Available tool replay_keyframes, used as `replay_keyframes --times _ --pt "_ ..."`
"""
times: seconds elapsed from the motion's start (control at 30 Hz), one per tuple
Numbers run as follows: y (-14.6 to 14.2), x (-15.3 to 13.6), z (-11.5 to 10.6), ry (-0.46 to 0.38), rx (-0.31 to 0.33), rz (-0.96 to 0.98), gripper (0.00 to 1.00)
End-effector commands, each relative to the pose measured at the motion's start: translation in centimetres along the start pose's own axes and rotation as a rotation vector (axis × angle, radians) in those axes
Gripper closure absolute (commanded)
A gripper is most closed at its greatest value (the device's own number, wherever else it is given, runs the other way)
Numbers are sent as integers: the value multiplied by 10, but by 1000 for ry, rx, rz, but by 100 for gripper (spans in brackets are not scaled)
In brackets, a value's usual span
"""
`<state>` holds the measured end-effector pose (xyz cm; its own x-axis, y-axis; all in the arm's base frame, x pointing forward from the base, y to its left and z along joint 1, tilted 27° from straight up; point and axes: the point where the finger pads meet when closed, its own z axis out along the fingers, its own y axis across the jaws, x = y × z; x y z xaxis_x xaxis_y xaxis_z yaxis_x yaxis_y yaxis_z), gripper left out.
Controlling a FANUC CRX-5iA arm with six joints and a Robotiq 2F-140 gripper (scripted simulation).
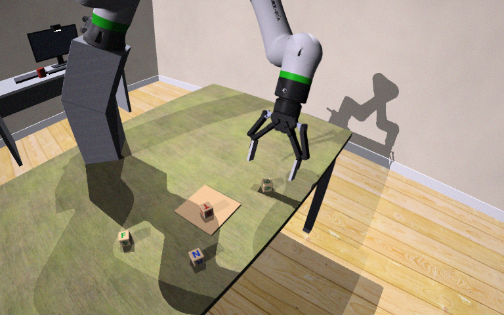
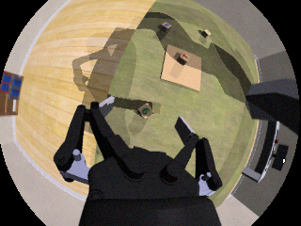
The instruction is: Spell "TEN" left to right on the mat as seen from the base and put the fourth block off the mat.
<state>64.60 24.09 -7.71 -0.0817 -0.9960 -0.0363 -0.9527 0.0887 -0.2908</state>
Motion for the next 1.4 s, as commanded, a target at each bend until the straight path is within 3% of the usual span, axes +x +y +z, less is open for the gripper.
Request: replay_keyframes --times 0.0,0.77,1.37 --pt "0 0 0 0 0 0 0" --pt "-2 4 -4 4 -1 -19 0" --pt "-30 60 -73 51 -49 -330 0"
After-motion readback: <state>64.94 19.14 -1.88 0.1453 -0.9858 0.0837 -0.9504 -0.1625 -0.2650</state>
